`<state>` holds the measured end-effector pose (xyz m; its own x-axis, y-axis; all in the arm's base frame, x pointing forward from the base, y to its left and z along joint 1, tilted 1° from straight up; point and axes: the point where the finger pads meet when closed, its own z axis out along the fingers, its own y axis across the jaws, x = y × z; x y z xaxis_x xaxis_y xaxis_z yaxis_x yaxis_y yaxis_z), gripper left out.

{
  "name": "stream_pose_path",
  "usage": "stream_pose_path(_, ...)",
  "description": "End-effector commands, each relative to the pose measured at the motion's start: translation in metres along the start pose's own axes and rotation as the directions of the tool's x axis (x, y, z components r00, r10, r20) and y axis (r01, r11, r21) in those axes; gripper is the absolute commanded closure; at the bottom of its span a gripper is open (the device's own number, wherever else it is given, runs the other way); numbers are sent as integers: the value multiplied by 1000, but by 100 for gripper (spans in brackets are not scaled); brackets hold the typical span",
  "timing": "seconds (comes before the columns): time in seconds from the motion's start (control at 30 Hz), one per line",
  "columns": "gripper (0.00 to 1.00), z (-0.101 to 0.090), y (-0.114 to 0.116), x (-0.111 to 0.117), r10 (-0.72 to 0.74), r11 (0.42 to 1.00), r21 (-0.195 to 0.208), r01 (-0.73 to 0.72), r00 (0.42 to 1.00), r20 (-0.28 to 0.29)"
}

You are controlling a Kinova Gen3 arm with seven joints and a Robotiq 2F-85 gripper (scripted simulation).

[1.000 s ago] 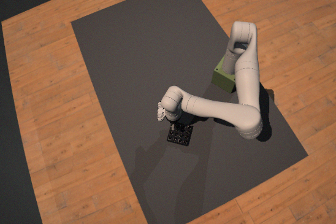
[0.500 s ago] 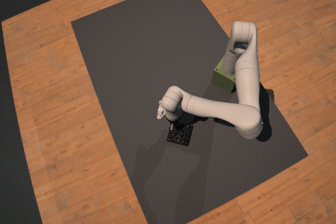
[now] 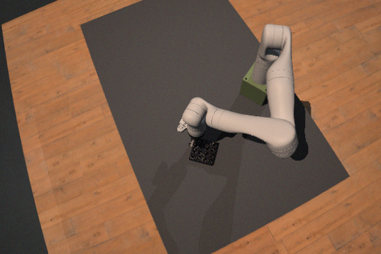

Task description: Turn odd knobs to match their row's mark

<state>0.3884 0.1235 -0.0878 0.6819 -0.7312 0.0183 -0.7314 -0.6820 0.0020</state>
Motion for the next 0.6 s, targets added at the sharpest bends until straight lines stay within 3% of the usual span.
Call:
stream_pose_path(0.0, 92, 0, 0, 0, 25, 1000, 0, -25, 1000, 0)
stream_pose_path(0.57, 92, 0, 0, 0, 84, 996, 0, -84, 996, 0)
